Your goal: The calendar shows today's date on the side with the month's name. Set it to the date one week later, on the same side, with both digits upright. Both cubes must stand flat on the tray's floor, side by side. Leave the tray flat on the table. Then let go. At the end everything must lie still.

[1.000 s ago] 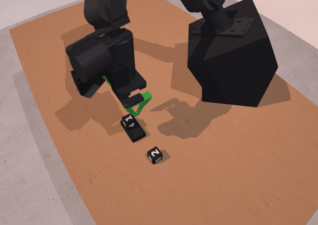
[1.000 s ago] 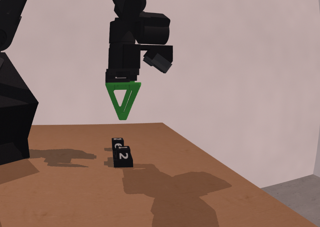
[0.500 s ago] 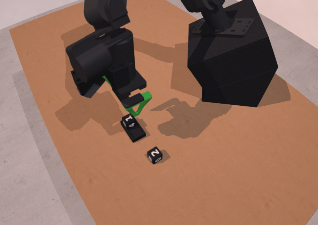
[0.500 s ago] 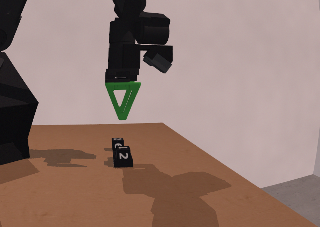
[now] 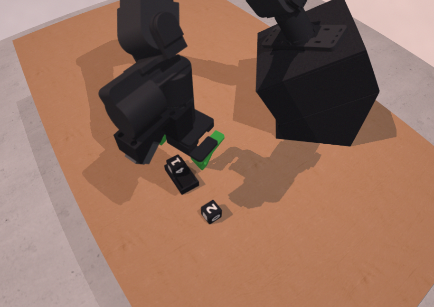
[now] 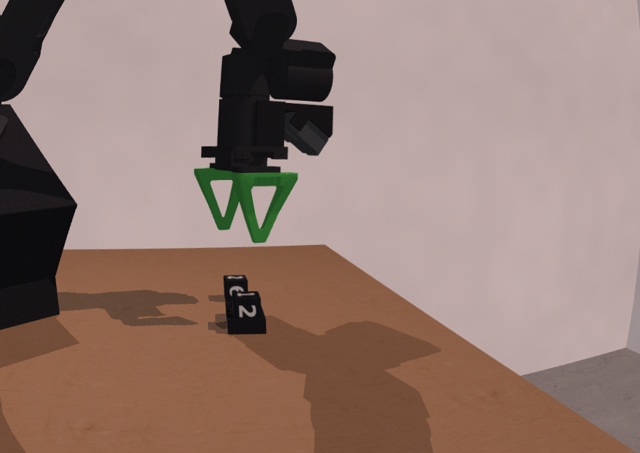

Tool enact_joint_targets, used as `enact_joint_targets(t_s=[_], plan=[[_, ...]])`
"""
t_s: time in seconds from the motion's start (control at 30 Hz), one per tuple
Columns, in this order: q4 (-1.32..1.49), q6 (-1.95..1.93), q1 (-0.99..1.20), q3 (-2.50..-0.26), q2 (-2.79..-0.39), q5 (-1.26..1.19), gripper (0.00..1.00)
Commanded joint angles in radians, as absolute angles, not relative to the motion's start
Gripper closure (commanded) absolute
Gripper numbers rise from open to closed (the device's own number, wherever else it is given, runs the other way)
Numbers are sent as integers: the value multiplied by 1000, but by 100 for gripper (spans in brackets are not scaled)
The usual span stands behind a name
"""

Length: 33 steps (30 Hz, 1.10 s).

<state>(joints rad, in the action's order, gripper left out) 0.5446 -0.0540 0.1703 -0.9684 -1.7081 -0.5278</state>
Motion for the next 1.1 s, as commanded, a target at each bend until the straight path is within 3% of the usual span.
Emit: enact_joint_targets(t_s=[0.0, 1.07], plan=[[528, -207, 206, -1005, -1727, -543, 0], [521, -1061, 400, -1133, -1958, -591, 0]])
